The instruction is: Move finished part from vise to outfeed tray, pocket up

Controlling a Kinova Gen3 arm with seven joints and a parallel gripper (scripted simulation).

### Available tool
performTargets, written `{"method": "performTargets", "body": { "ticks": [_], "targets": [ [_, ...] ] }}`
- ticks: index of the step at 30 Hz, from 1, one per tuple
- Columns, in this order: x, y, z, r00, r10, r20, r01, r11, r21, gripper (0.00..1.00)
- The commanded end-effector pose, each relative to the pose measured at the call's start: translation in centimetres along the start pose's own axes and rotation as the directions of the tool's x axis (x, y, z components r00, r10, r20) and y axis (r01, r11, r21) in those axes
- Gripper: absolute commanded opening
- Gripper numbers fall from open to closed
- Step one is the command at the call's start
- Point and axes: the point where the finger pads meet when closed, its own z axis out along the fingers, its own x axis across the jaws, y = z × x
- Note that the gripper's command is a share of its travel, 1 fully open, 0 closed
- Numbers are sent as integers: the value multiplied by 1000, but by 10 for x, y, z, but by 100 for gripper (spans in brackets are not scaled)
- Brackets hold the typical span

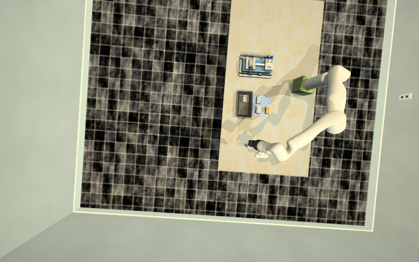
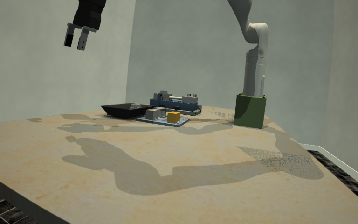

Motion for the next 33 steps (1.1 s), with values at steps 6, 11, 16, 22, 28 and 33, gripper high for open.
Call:
{"method": "performTargets", "body": {
  "ticks": [6, 11, 16, 22, 28, 33],
  "targets": [
    [1, 0, -2, 1000, 0, -2, 0, 1000, 2, 100],
    [1, 0, -2, 1000, 0, -2, 0, 1000, 2, 100],
    [1, 0, -2, 1000, 0, -2, 0, 1000, 2, 100],
    [2, 2, -1, 1000, 9, 0, -9, 1000, 1, 100],
    [12, 20, 7, 996, 84, 12, -84, 996, -13, 100],
    [25, 47, 17, 981, 192, 26, -191, 981, -34, 100]
  ]
}}
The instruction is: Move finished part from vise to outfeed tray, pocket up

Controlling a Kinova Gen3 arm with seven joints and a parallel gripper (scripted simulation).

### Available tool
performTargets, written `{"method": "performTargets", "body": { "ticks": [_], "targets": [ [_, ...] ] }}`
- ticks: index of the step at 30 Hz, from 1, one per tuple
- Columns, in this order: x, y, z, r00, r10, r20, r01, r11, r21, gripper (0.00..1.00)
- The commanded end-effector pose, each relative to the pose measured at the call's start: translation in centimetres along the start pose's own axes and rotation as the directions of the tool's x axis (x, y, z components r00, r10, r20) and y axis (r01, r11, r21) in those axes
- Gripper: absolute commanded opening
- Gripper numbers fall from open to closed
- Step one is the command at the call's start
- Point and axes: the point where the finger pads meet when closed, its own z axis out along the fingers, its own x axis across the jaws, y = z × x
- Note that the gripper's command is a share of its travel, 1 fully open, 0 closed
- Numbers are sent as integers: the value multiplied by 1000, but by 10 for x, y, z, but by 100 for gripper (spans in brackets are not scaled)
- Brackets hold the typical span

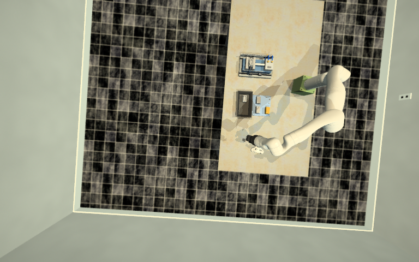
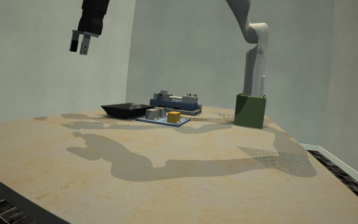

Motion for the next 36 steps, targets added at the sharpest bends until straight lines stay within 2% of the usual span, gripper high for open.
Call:
{"method": "performTargets", "body": {
  "ticks": [1, 8, 16, 18, 20, 26, 33, 35, 36],
  "targets": [
    [12, 12, 3, 1000, 30, 1, -30, 1000, -8, 100],
    [50, 73, 25, 955, 294, 29, -292, 955, -56, 100],
    [85, 144, 46, 825, 564, 36, -558, 823, -111, 100],
    [85, 144, 46, 825, 564, 36, -558, 823, -111, 100],
    [97, 176, 53, 745, 666, 32, -658, 741, -133, 100],
    [114, 230, 64, 578, 816, 17, -803, 572, -167, 100],
    [128, 299, 75, 325, 946, -16, -928, 316, -199, 100],
    [128, 299, 75, 325, 946, -16, -928, 316, -199, 100],
    [131, 319, 78, 247, 969, -27, -950, 236, -205, 100]
  ]
}}
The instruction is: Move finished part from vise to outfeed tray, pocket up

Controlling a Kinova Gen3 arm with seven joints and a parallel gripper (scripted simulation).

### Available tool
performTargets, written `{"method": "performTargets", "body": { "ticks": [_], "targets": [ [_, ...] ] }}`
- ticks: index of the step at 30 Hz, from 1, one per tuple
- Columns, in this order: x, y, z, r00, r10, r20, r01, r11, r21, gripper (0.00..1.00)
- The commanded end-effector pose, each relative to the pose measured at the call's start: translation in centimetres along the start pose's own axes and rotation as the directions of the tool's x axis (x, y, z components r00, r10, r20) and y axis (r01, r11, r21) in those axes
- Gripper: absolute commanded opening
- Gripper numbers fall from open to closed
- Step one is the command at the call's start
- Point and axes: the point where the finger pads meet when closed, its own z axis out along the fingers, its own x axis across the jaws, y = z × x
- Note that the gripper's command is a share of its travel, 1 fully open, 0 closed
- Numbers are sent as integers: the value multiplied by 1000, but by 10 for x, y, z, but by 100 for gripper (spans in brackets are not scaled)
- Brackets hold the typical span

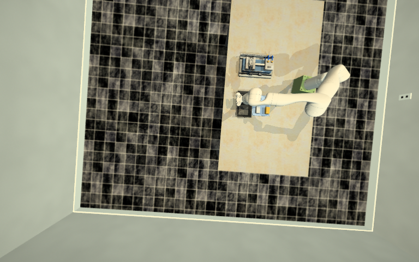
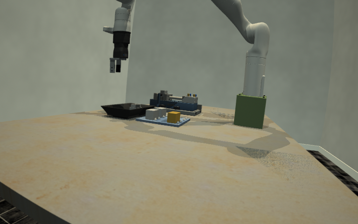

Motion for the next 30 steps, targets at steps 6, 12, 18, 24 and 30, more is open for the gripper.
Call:
{"method": "performTargets", "body": {
  "ticks": [6, 12, 18, 24, 30],
  "targets": [
    [88, 15, 14, 941, 337, 14, -336, 941, -36, 100],
    [145, 35, 23, 819, 574, 17, -572, 818, -61, 100],
    [193, 57, 30, 657, 754, 15, -751, 656, -80, 100],
    [244, 86, 36, 427, 904, 10, -899, 426, -99, 100],
    [292, 121, 41, 147, 989, 1, -983, 147, -113, 100]
  ]
}}
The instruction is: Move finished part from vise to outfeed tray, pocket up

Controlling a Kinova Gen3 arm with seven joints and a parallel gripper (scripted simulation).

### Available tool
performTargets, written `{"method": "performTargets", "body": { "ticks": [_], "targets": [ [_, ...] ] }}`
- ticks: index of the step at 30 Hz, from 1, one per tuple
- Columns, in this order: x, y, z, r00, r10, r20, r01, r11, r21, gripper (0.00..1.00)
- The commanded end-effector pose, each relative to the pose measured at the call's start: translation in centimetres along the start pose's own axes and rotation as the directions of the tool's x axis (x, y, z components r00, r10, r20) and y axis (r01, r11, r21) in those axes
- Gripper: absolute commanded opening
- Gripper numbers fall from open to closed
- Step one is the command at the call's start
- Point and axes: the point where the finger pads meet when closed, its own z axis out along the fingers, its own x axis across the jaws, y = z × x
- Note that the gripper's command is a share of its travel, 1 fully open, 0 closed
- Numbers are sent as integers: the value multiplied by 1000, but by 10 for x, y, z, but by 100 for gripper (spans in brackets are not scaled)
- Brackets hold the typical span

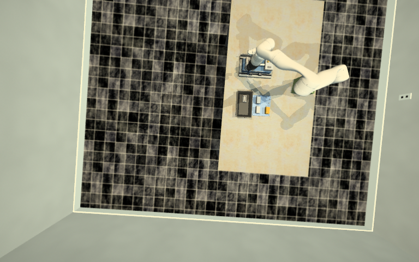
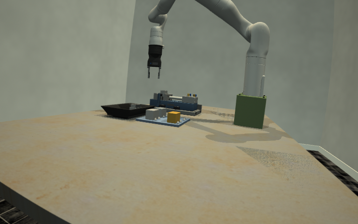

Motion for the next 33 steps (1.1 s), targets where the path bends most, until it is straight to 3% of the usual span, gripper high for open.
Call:
{"method": "performTargets", "body": {
  "ticks": [1, 12, 24, 25, 33],
  "targets": [
    [29, -27, 0, 991, 132, 4, -132, 991, -6, 100],
    [64, -51, 0, 938, 345, 21, -345, 938, -17, 100],
    [68, -54, 0, 930, 367, 23, -367, 930, -18, 100],
    [68, -54, 0, 930, 367, 23, -367, 930, -18, 0],
    [68, -54, 0, 930, 367, 23, -367, 930, -18, 0]
  ]
}}
